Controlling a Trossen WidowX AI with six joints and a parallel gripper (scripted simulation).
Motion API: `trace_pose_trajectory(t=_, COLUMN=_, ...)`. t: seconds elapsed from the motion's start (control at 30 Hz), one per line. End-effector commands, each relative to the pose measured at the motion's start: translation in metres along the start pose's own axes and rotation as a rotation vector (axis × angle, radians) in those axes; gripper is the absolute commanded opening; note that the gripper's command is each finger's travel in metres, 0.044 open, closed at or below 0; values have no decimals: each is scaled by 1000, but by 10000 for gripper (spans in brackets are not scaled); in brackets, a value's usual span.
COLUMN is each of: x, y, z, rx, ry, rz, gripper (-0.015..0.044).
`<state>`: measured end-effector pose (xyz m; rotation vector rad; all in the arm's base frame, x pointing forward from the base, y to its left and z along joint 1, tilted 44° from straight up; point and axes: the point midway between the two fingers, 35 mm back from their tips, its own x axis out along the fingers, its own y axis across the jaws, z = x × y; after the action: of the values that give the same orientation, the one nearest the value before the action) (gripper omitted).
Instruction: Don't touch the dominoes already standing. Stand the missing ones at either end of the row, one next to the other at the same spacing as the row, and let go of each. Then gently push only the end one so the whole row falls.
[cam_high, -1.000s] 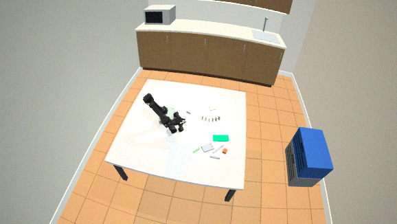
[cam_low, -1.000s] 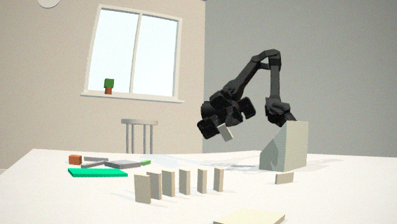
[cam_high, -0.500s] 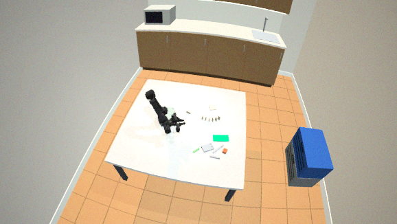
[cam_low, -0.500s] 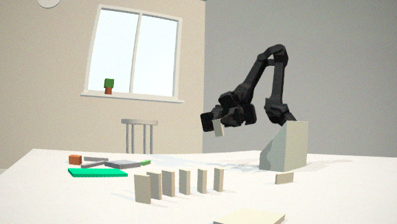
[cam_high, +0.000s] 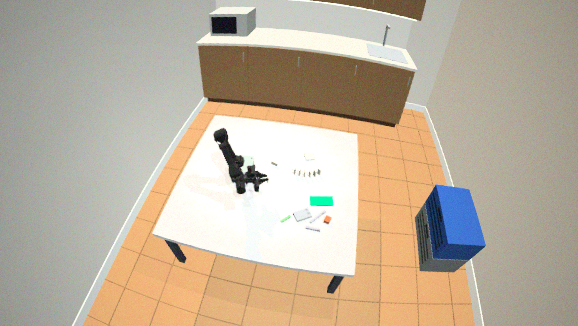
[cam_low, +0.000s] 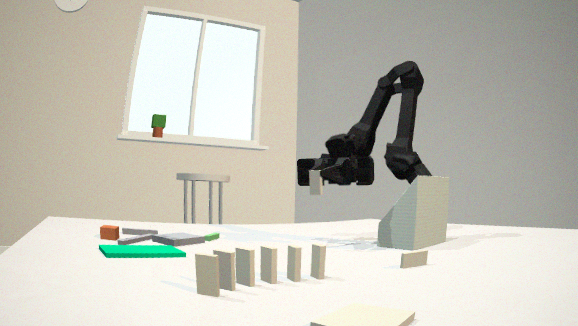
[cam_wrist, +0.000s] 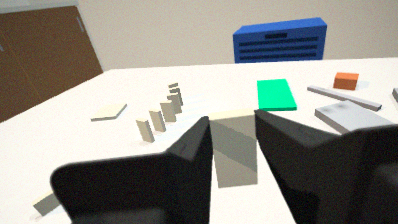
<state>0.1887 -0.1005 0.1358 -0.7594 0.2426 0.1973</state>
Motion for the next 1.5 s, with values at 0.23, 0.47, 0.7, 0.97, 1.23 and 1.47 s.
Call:
trace_pose_trajectory(t=0.23, x=0, y=1, z=1, rx=-11, ry=-6, rz=-4, gripper=107)
trace_pose_trajectory(t=0.47, x=1, y=-2, z=-5, rx=-11, ry=-4, rz=-2, gripper=107)
trace_pose_trajectory(t=0.7, x=3, y=-5, z=-17, rx=-10, ry=-2, rz=0, gripper=107)
trace_pose_trajectory(t=0.97, x=6, y=-8, z=-32, rx=-9, ry=0, rz=3, gripper=107)
trace_pose_trajectory(t=1.23, x=9, y=-10, z=-48, rx=-8, ry=1, rz=4, gripper=107)
trace_pose_trajectory(t=1.47, x=11, y=-9, z=-63, rx=-7, ry=1, rz=4, gripper=107)
